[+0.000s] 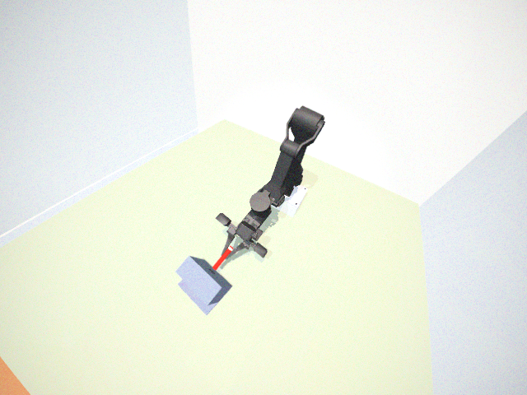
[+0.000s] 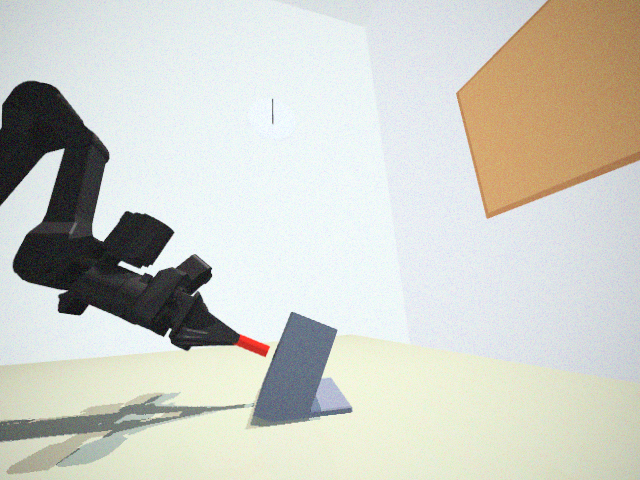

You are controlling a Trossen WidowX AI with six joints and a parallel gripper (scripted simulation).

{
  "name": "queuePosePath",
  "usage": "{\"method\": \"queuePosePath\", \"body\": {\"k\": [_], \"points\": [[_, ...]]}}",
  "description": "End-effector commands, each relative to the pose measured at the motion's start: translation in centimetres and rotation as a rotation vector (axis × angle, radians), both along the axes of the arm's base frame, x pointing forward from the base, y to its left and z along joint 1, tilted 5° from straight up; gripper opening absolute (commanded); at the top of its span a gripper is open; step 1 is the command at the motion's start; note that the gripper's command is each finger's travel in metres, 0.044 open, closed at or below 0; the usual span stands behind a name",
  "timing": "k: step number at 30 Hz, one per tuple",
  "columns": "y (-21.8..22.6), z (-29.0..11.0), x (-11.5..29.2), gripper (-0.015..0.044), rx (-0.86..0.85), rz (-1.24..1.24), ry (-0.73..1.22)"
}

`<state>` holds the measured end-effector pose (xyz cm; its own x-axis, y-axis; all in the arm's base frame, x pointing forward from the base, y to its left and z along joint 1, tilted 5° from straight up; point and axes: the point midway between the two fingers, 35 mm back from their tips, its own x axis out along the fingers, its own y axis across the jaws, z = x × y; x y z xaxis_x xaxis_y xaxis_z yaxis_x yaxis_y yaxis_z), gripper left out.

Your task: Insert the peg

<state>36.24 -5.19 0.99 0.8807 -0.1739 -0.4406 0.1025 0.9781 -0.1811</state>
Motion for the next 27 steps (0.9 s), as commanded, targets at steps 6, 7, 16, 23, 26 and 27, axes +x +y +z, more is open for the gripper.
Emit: {"method": "queuePosePath", "body": {"k": [6, 7, 16, 23, 26, 27], "points": [[0.03, 0.29, 0.13, 0.0000, 0.000, 0.000, -0.001], [0.03, 0.32, 0.15, 0.0000, 0.000, 0.000, -0.001], [0.01, 0.54, 0.32, 0.0000, 0.000, 0.000, -0.001], [-0.07, 0.36, 0.68, 0.0000, 0.000, 0.000, -0.001], [-0.10, 0.27, 0.81, 0.0000, 0.000, 0.000, -0.001], [-0.10, 0.24, 0.84, 0.0000, 0.000, 0.000, -0.001]]}}
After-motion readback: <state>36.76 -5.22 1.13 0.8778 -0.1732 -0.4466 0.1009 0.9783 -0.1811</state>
